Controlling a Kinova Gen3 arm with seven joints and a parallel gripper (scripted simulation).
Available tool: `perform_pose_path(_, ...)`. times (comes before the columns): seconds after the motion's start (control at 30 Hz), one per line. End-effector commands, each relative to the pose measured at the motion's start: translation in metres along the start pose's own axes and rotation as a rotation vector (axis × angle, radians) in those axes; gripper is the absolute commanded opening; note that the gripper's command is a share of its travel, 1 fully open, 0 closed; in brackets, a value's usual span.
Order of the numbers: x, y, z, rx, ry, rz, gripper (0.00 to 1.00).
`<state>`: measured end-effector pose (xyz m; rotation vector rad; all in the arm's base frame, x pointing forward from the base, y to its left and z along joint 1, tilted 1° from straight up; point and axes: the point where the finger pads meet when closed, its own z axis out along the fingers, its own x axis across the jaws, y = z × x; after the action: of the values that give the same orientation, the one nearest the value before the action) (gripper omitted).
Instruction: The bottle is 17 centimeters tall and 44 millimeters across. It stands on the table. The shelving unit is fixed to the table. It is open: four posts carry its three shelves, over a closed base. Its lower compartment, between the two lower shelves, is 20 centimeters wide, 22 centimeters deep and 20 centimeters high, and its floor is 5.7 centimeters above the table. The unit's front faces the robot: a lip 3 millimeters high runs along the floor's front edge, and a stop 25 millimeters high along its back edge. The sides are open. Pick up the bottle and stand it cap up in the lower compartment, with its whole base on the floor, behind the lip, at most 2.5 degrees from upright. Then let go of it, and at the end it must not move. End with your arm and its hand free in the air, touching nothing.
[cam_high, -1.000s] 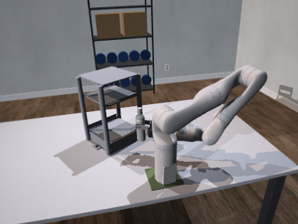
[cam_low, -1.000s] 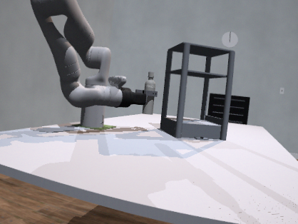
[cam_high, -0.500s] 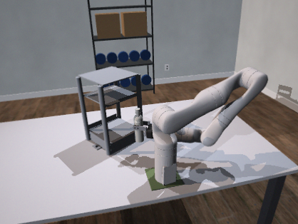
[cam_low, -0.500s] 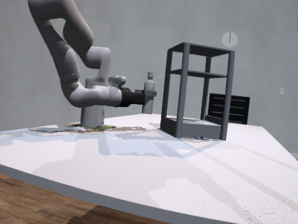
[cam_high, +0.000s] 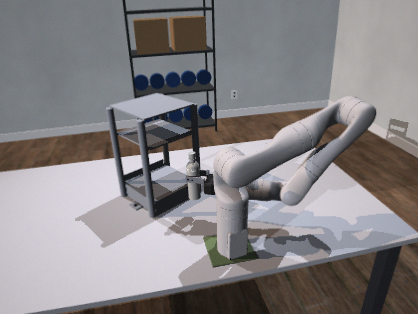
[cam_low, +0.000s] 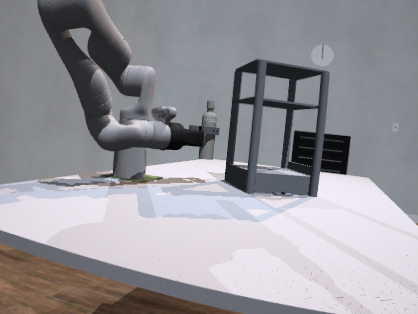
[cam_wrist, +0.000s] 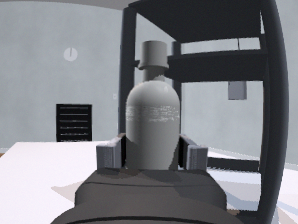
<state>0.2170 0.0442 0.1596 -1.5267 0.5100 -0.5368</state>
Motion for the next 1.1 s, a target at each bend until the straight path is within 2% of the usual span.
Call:
perform_pose_path(0.0,-0.0004,-0.0008,0.0003,0.002,0.0,0.001,0.0)
perform_pose_path(0.8,-0.0001,-0.0008,0.0018,0.002,0.0,0.001,0.0)
perform_pose_path(1.07,0.0033,-0.0008,0.0076,0.002,0.0,0.001,0.0)
